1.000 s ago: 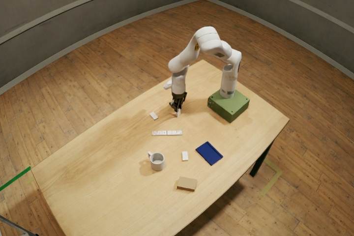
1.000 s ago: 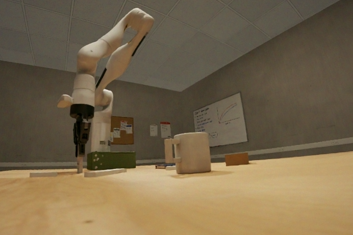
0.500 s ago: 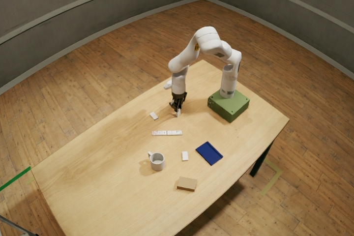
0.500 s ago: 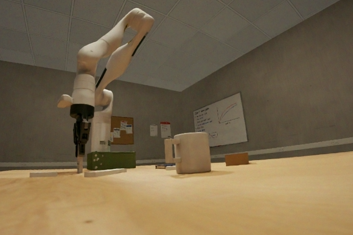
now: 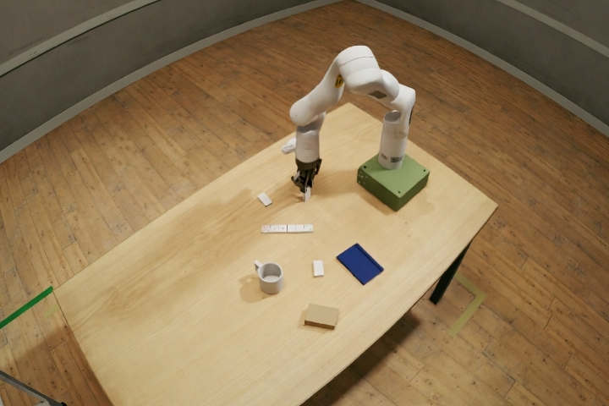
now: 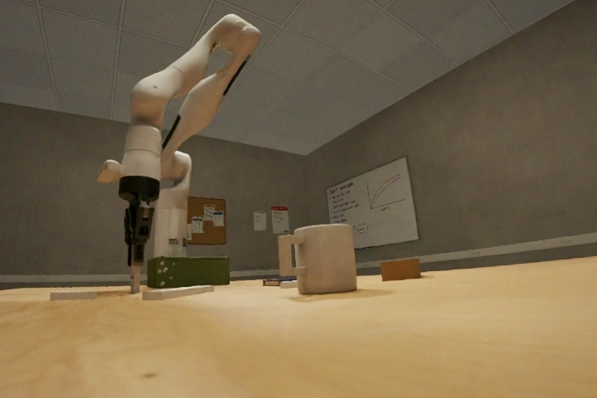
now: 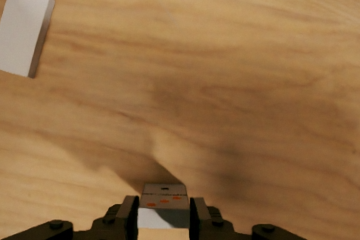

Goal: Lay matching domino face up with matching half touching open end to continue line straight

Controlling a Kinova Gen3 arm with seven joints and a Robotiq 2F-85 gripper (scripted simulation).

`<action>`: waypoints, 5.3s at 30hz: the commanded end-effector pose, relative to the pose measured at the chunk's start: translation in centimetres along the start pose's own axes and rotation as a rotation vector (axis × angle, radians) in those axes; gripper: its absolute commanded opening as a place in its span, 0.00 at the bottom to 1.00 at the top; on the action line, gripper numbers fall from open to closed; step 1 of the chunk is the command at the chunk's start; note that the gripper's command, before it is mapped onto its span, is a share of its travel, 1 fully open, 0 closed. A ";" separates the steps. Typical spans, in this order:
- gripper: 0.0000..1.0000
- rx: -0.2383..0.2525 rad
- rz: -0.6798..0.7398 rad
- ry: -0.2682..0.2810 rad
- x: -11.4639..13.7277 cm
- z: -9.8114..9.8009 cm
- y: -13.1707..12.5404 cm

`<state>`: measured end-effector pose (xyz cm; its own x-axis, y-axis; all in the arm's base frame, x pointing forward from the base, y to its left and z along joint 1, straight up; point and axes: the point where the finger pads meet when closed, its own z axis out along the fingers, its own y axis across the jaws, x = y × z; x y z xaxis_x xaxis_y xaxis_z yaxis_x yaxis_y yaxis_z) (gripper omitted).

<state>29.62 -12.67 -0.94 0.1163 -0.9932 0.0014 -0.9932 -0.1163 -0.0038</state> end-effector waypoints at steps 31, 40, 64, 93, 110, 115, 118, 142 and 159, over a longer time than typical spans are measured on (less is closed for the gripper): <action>0.35 0.001 0.000 0.033 -0.2 0.0 0.0; 0.35 0.001 0.000 0.047 -0.3 0.0 0.0; 0.35 0.001 0.000 0.102 -0.7 0.0 0.0; 0.35 0.001 0.000 0.171 -1.5 0.0 0.0; 0.35 0.001 0.000 0.171 -3.4 0.7 0.0; 0.35 0.001 0.000 0.171 -3.8 0.9 0.0; 0.35 0.001 0.000 0.171 -4.0 1.1 0.0; 0.35 0.001 0.000 0.171 -5.0 2.1 0.0; 0.35 0.001 0.000 0.171 -5.4 2.8 0.0</action>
<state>29.03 -7.29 -3.68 0.1143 -0.9787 0.1703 -0.9932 -0.1168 -0.0045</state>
